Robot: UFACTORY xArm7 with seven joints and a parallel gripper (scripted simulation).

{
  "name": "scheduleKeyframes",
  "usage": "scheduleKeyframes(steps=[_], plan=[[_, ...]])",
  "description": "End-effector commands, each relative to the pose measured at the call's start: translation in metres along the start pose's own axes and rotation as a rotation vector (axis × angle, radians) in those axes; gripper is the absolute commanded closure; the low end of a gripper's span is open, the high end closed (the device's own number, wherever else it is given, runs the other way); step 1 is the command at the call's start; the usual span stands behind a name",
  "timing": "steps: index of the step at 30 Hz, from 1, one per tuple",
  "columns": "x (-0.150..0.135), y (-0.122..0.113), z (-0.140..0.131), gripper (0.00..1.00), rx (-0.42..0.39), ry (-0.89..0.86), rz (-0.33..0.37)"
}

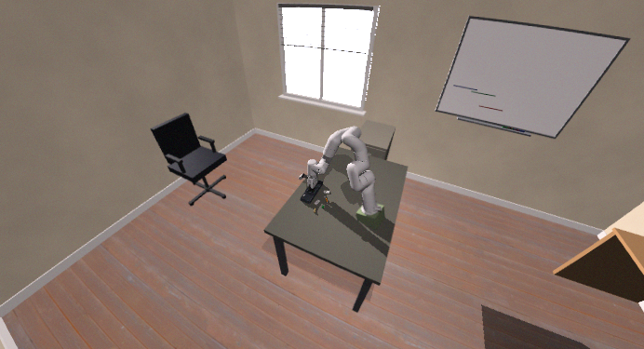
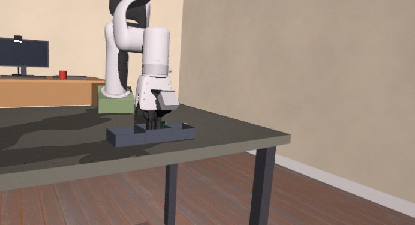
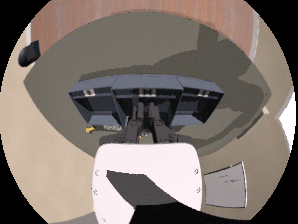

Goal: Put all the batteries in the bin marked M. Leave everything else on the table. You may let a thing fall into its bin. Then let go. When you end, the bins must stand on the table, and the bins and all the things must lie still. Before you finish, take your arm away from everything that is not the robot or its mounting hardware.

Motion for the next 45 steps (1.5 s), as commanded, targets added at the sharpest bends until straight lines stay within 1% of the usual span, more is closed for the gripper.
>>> scheduleKeyframes(steps=[1, 21, 27, 34, 36, 38, 45], plan=[[0.0, -0.007, 0.002, 0.93, 0.004, 0.0, -0.001], [0.0, -0.028, 0.002, 0.93, 0.004, 0.0, -0.001], [0.0, -0.052, 0.002, 0.93, 0.004, 0.0, -0.001], [0.0, -0.052, 0.002, 0.93, 0.004, 0.0, -0.001], [-0.01, -0.053, 0.003, 0.93, 0.004, 0.0, -0.001], [-0.01, -0.053, 0.003, 0.93, 0.004, 0.0, -0.001], [-0.045, -0.053, 0.007, 0.93, 0.004, 0.0, -0.001]])
Point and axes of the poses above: the point where the finger pads meet when closed, its own y axis out along the fingers, its own x axis across the jaws, z = x × y, the point moved 1 cm from there along -y, back along the fingers, and after that the axes turned 4 degrees about -y, right-handed, at the moved point
